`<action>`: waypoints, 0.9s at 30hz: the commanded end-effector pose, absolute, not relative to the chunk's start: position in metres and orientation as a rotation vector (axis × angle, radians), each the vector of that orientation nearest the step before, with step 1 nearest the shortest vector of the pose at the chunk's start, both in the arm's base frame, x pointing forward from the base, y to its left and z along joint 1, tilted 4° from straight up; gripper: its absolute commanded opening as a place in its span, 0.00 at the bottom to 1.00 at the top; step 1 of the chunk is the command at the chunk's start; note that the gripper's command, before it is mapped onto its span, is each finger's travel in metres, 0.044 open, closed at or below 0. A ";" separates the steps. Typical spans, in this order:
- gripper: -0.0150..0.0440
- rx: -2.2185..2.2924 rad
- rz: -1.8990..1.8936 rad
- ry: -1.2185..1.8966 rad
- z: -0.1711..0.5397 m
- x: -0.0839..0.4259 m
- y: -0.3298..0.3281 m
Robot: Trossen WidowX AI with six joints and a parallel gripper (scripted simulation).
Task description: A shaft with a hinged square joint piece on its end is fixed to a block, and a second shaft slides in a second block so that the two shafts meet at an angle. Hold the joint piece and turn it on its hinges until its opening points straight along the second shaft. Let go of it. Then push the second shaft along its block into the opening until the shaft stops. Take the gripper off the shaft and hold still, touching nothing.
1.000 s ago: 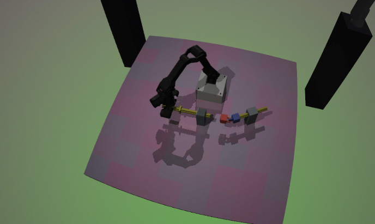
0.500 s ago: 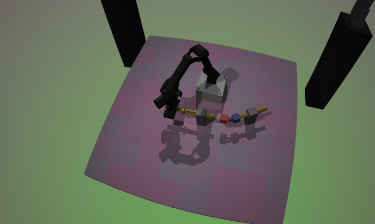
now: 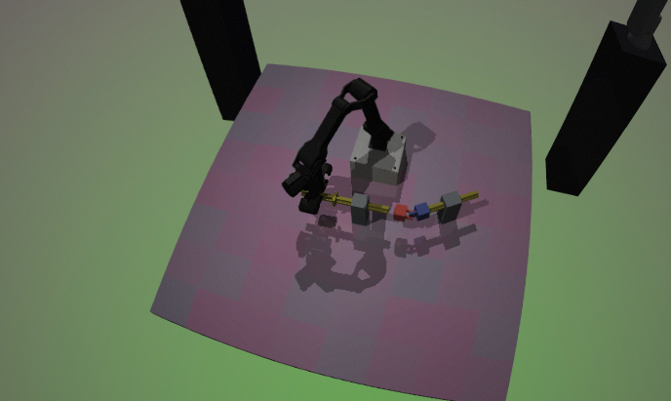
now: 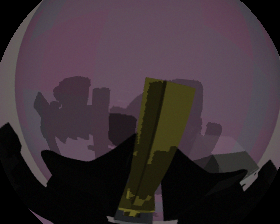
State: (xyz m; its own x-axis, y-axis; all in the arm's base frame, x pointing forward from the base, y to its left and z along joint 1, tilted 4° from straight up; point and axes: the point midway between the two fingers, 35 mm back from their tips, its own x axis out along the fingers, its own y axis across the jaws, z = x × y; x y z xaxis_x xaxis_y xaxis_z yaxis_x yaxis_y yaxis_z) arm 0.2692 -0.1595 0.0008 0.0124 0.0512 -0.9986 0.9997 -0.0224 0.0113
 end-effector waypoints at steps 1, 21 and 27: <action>0.25 1.277 -1.189 1.229 -0.001 0.270 -0.152; 0.25 1.279 -1.187 1.231 0.001 0.270 -0.122; 0.25 1.280 -1.187 1.232 0.002 0.271 -0.113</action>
